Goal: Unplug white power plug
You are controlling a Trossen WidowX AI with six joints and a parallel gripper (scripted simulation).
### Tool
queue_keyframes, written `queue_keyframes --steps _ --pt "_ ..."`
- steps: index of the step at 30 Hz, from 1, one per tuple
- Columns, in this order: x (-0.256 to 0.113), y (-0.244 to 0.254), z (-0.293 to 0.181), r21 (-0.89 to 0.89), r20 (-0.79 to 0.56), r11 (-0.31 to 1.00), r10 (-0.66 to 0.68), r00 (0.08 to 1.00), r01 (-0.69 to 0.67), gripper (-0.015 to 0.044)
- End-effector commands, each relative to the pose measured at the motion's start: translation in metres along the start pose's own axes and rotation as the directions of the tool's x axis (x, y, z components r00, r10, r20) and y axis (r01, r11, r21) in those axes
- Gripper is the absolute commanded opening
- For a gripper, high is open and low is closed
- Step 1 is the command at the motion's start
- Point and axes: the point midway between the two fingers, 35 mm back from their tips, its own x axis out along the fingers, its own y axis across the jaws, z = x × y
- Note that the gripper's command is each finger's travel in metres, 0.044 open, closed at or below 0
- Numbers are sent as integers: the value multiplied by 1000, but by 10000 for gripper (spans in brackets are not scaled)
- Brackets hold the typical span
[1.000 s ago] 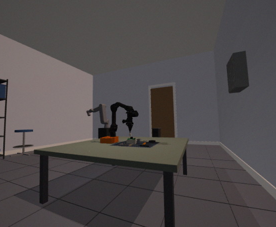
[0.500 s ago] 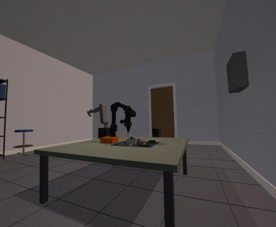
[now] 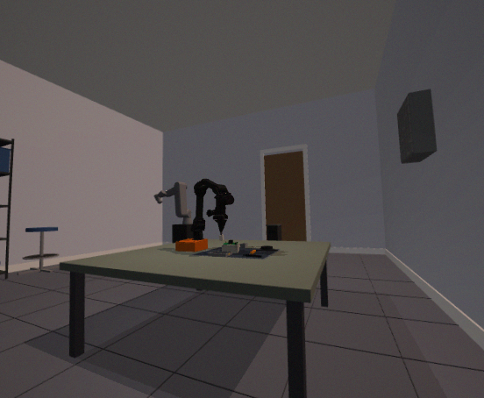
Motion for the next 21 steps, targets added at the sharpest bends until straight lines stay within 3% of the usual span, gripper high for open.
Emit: queue_keyframes --steps 1,21 --pt "1 11 4 -6 5 1000 0 1000 0 0" --pt "36 13 5 -6 5 1000 0 1000 0 0"
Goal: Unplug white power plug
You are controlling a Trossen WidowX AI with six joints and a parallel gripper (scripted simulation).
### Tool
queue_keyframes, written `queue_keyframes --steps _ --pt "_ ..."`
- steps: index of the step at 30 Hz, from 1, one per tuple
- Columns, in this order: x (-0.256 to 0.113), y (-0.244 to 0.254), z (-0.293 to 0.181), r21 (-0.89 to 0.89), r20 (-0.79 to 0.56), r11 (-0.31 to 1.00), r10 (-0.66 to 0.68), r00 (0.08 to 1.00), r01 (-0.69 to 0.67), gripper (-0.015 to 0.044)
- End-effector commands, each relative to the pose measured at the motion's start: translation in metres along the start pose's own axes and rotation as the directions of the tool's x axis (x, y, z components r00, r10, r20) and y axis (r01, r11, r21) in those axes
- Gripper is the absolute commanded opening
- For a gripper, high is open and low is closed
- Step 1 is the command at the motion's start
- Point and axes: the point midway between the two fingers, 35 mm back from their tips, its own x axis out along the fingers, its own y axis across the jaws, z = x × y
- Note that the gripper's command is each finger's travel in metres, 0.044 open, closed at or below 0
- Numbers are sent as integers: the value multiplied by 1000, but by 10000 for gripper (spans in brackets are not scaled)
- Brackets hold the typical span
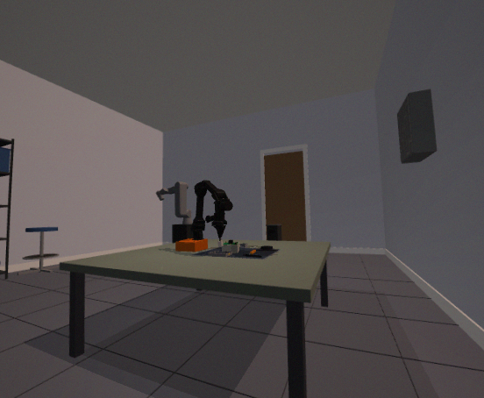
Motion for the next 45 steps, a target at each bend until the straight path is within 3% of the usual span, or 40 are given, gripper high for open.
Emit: queue_keyframes --steps 1,39,45 --pt "3 1 0 -6 1 1000 3 1000 -3 0" --pt "62 1 0 -6 1 1000 3 1000 -3 0" --pt "49 2 -1 -1 -8 1000 11 1000 -11 0"
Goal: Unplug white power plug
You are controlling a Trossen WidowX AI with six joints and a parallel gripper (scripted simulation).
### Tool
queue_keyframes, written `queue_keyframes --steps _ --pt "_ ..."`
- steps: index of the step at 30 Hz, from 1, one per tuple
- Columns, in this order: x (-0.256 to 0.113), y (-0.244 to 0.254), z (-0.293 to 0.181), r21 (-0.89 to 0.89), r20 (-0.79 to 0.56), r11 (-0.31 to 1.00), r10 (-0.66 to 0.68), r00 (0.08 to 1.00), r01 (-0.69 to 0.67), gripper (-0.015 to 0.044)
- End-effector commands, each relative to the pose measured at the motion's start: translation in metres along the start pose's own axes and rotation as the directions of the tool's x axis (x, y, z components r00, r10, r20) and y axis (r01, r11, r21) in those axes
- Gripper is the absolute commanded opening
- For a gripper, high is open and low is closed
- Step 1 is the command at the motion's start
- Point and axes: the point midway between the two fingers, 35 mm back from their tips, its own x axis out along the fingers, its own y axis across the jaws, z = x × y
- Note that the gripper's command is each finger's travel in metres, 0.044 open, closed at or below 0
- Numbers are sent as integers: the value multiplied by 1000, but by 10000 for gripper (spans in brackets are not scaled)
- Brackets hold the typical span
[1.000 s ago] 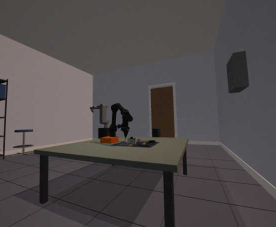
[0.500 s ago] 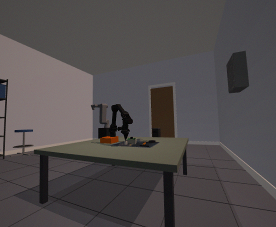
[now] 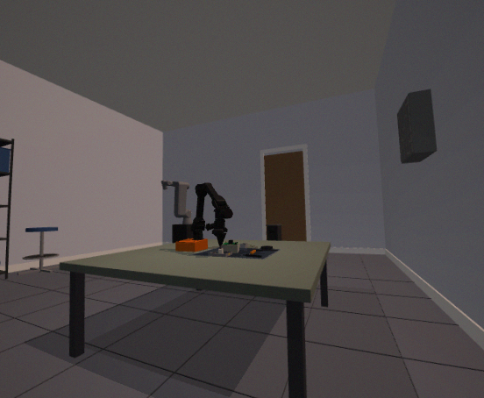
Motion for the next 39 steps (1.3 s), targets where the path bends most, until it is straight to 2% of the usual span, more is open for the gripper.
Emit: queue_keyframes --steps 1,3,20,39 --pt "0 0 0 0 0 1000 0 1000 0 0" --pt "0 0 0 0 0 1000 0 1000 0 0" --pt "0 0 0 0 0 1000 0 1000 0 440" --pt "-7 1 -1 0 1 1000 -1 1000 1 440"
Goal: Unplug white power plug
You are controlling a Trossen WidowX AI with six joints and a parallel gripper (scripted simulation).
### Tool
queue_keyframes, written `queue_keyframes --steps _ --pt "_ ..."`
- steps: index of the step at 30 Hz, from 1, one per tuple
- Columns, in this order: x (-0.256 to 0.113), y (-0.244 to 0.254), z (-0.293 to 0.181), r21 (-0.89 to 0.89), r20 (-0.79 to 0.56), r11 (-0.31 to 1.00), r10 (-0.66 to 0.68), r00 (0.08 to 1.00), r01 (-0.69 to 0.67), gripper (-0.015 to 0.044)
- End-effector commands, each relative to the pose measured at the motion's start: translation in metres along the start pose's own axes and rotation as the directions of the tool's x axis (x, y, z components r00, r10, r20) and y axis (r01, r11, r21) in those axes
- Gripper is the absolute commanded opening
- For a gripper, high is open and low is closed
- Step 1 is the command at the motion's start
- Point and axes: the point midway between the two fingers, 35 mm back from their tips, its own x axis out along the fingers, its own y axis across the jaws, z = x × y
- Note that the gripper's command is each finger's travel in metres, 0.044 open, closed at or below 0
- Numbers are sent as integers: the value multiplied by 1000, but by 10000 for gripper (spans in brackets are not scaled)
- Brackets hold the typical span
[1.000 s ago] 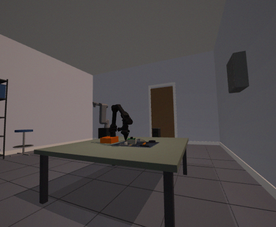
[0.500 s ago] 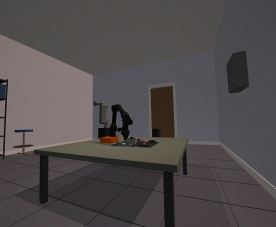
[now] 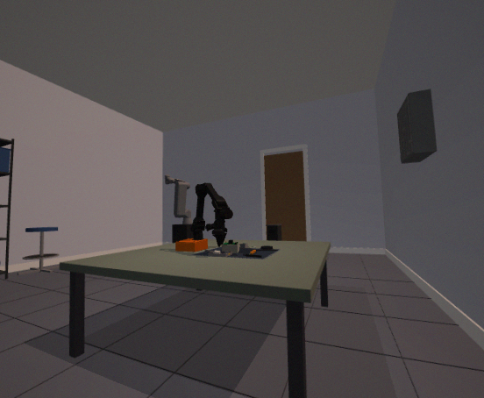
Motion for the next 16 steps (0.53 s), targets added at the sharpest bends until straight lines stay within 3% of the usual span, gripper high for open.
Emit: queue_keyframes --steps 1,7,16 --pt "-13 1 -1 -1 -1 1000 2 1000 -2 440" --pt "-74 0 0 -5 6 1000 -5 1000 5 440" --pt "-77 -7 -4 -5 6 1000 -5 1000 6 440"
